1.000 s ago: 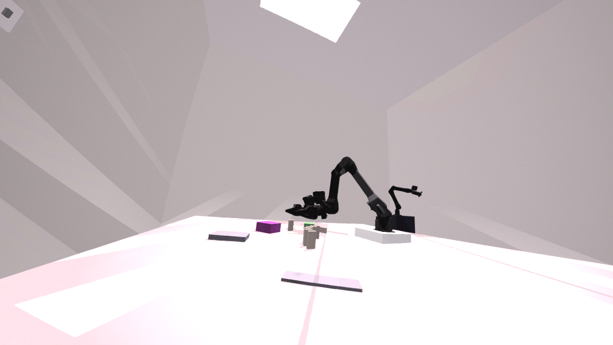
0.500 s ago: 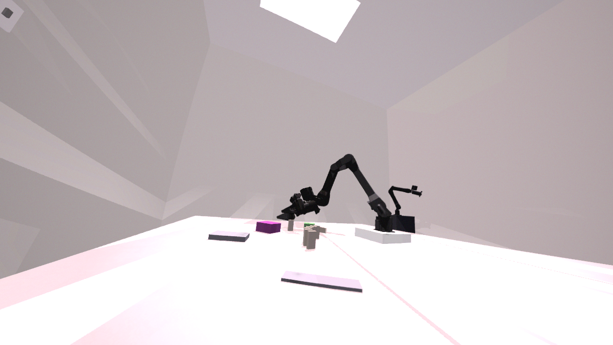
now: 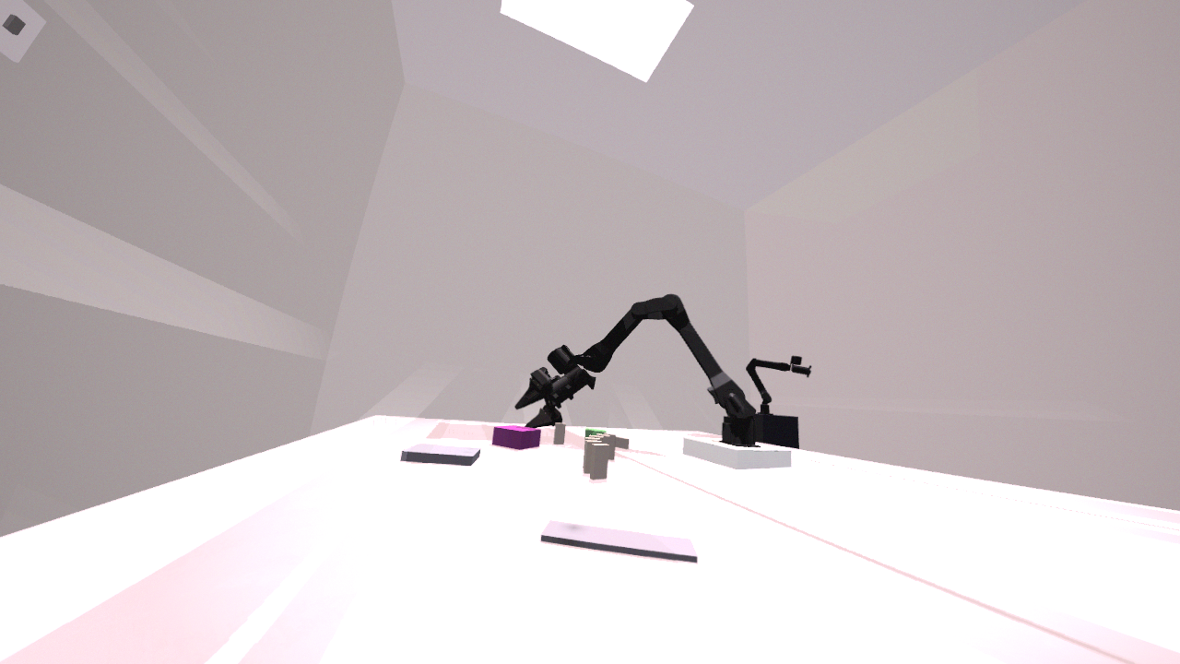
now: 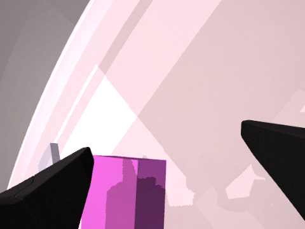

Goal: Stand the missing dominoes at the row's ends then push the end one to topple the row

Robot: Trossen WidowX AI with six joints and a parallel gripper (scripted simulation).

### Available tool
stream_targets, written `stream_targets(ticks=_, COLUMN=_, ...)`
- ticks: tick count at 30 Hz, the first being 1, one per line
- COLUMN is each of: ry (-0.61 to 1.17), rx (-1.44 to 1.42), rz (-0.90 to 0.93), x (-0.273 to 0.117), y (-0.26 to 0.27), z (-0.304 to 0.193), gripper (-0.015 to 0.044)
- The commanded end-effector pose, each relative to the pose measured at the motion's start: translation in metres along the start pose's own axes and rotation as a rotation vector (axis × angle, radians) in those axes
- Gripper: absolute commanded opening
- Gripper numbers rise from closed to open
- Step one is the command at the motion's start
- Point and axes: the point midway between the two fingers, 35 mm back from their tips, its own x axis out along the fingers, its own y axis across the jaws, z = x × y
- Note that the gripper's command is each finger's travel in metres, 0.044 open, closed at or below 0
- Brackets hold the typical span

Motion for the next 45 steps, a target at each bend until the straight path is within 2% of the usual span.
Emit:
stream_targets(ticks=1, ry=0.218, rx=0.358, rz=-0.412, x=-0.021, y=0.021, z=-0.004, gripper=0.0440)
stream_targets(ticks=12, ry=0.351, rx=0.502, rz=-0.744, x=-0.075, y=0.043, z=-0.024, gripper=0.0440)
stream_targets(ticks=17, ry=0.395, rx=0.521, rz=-0.815, x=-0.090, y=0.046, z=-0.032, gripper=0.0440)
stream_targets(ticks=34, ry=0.395, rx=0.521, rz=-0.815, x=-0.088, y=0.046, z=-0.032, gripper=0.0440)
stream_targets(ticks=42, ry=0.395, rx=0.521, rz=-0.815, x=-0.052, y=0.012, z=-0.062, gripper=0.0440)
stream_targets(ticks=45, ry=0.395, rx=0.521, rz=-0.815, x=-0.049, y=0.008, z=-0.066, gripper=0.0440)
